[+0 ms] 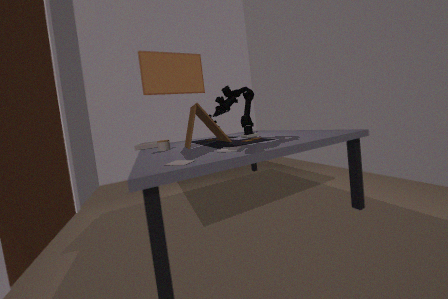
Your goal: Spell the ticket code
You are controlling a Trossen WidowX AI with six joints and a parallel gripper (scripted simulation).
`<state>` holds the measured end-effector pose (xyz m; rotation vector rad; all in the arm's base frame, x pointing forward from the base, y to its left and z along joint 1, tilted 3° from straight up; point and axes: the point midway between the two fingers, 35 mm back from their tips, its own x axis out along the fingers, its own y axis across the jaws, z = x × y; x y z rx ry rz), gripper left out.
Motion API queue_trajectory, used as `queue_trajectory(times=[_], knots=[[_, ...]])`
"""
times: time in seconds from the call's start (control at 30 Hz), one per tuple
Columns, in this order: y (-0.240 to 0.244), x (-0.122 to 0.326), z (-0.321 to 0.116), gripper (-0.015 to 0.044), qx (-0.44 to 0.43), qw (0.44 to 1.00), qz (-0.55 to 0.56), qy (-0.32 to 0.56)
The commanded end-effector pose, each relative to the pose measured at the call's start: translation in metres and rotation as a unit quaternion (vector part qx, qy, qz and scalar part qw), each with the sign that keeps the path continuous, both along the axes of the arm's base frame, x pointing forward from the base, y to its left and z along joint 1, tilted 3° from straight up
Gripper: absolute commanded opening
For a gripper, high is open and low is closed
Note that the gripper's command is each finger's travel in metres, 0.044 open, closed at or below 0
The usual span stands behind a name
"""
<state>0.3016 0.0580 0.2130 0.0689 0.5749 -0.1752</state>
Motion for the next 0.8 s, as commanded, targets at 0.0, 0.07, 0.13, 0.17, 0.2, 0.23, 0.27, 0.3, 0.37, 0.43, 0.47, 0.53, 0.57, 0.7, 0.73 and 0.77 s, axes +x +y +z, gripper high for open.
queue_trajectory(times=[0.0, 0.07, 0.13, 0.17, 0.2, 0.23, 0.27, 0.3, 0.37, 0.43, 0.47, 0.53, 0.57, 0.7, 0.73, 0.77], knots=[[-0.0006, 0.0004, 0.0033, 0.0295, 0.001, 1.000, -0.003, -0.003], [-0.0007, 0.0004, 0.0035, 0.0295, 0.001, 1.000, -0.003, -0.003], [-0.0007, 0.0004, 0.0038, 0.0295, 0.001, 1.000, -0.003, -0.003], [-0.0007, 0.0004, 0.0038, 0.0295, 0.001, 1.000, -0.003, -0.003], [-0.0007, 0.0004, 0.0038, 0.0295, 0.001, 1.000, -0.003, -0.003], [-0.0003, 0.0000, 0.0009, 0.0269, 0.000, 1.000, 0.000, 0.000], [-0.0003, 0.0000, 0.0009, 0.0242, 0.000, 1.000, 0.000, 0.000], [-0.0003, 0.0000, 0.0009, 0.0216, 0.000, 1.000, 0.000, 0.000], [-0.0003, 0.0000, 0.0009, 0.0164, 0.000, 1.000, 0.000, 0.000], [-0.0003, 0.0000, 0.0009, 0.0111, 0.000, 1.000, 0.000, 0.000], [-0.0003, 0.0000, 0.0009, 0.0085, 0.000, 1.000, 0.000, 0.000], [-0.0003, 0.0000, 0.0009, 0.0032, 0.000, 1.000, 0.000, 0.000], [-0.0003, 0.0000, 0.0009, 0.0006, 0.000, 1.000, 0.000, 0.000], [-0.0003, 0.0000, 0.0009, 0.0000, 0.000, 1.000, 0.000, 0.000], [-0.0003, 0.0000, 0.0009, 0.0000, 0.000, 1.000, 0.000, 0.000], [-0.0003, 0.0000, 0.0009, 0.0000, 0.000, 1.000, 0.000, 0.000]])
